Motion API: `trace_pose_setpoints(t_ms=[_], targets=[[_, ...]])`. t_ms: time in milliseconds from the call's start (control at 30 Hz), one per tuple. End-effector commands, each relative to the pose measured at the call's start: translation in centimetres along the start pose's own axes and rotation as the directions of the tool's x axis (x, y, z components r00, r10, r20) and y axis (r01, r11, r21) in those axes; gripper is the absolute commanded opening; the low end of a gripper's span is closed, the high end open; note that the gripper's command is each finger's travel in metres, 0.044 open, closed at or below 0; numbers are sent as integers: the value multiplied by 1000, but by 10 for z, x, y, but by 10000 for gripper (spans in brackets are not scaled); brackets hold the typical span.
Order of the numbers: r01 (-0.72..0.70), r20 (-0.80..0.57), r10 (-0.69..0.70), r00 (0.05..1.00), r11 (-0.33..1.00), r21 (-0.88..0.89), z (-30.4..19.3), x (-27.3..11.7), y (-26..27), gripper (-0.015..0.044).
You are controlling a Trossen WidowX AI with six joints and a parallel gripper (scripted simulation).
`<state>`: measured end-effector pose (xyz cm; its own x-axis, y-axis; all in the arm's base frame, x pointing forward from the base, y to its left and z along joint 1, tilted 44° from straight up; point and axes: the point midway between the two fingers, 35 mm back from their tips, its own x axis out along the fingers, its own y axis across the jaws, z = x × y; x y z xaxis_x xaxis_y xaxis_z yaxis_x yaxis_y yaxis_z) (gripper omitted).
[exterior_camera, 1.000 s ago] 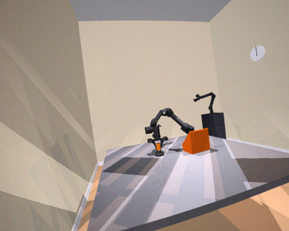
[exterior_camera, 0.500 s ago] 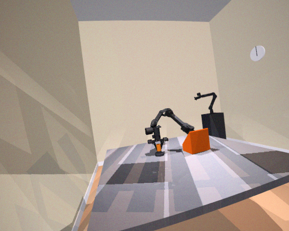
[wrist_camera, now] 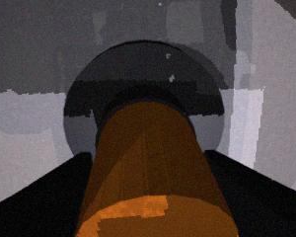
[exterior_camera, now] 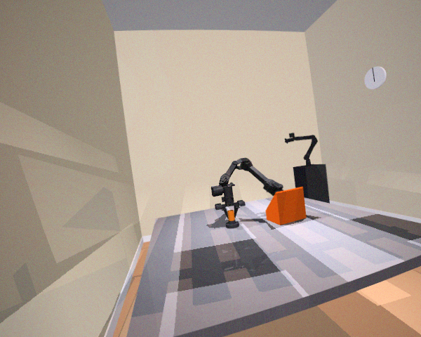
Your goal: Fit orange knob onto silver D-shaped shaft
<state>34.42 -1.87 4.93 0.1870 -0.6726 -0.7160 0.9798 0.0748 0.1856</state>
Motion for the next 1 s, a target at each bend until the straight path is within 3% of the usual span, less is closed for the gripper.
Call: trace_pose_setpoints(t_ms=[0,167,433,633,967], targets=[[0,0,0,1000,1000,0,0,0,0,315],[0,0,0,1000,1000,0,0,0,0,440],[0,-1,0,1000,1000,0,0,-3,0,440],[2,-5,-2,1000,1000,-1,-1,-92,1,440],[2,-5,-2,1000,1000,-1,-4,-95,3,440]])
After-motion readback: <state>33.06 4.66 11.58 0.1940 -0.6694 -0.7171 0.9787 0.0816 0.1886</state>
